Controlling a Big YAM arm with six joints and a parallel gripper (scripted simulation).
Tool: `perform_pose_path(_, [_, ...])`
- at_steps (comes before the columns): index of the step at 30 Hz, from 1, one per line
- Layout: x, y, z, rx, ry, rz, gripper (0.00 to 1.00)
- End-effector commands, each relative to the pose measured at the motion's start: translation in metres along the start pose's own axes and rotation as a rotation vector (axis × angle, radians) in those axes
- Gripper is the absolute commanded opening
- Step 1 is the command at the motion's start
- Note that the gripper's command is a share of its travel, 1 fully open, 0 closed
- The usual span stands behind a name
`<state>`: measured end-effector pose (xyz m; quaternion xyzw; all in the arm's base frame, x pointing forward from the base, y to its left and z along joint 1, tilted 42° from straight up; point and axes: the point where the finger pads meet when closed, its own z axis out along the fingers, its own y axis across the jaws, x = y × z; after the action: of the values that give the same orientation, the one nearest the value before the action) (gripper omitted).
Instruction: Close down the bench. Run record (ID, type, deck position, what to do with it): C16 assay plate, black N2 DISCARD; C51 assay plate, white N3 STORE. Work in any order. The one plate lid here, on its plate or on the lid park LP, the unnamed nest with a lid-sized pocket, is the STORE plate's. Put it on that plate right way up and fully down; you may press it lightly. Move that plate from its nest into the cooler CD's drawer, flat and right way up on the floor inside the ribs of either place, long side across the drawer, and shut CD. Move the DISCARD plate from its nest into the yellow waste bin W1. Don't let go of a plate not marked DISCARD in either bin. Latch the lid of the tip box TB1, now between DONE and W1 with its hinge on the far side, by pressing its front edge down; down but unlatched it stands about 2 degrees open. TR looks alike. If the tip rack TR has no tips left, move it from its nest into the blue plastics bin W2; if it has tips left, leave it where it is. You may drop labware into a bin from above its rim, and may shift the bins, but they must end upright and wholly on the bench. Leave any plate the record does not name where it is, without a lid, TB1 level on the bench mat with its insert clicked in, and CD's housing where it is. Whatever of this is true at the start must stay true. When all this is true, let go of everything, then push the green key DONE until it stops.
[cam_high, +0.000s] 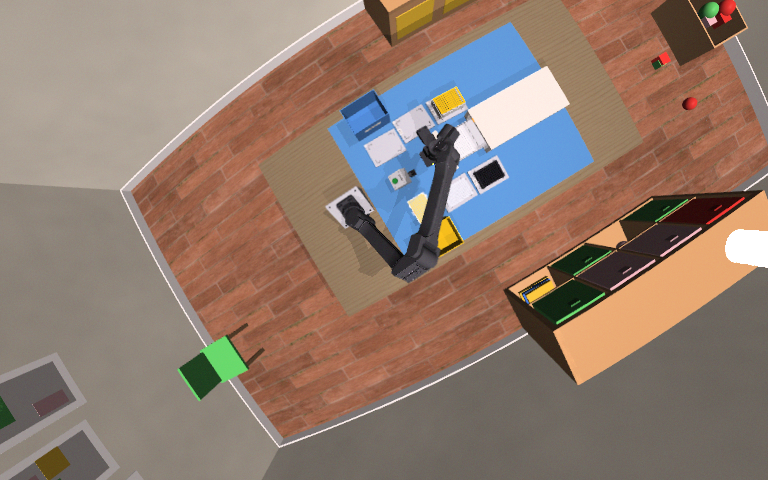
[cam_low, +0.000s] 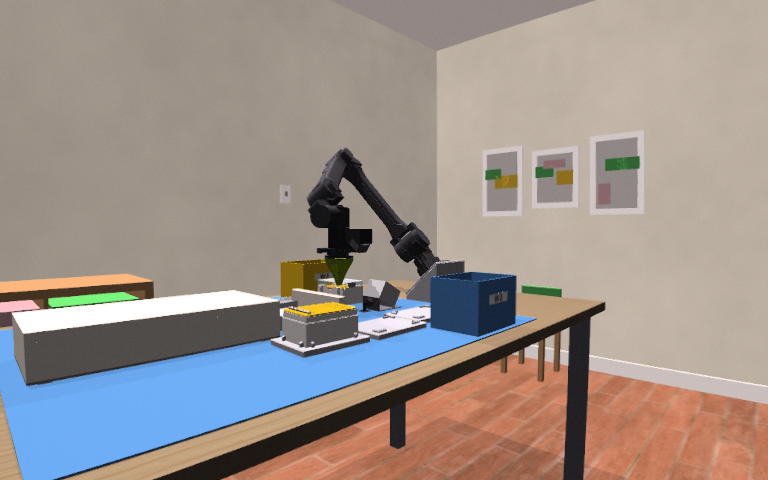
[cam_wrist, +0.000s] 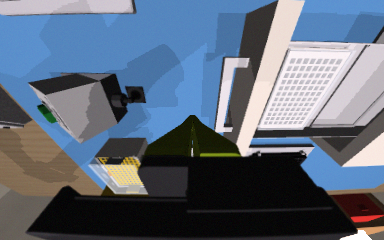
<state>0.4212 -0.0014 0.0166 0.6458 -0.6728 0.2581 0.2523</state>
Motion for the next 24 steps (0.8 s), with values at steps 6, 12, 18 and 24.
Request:
perform_pose_path(6, [-0.001,0.000,0.018,-0.004,0.001,-0.010,0.00])
perform_pose_path(12, [-0.001,0.000,0.023,-0.004,0.001,-0.010,0.00])
perform_pose_path(18, [-0.001,0.000,0.032,-0.005,0.001,-0.010,0.00])
perform_pose_path(24, [-0.002,0.000,0.038,-0.003,0.001,-0.012,0.00])
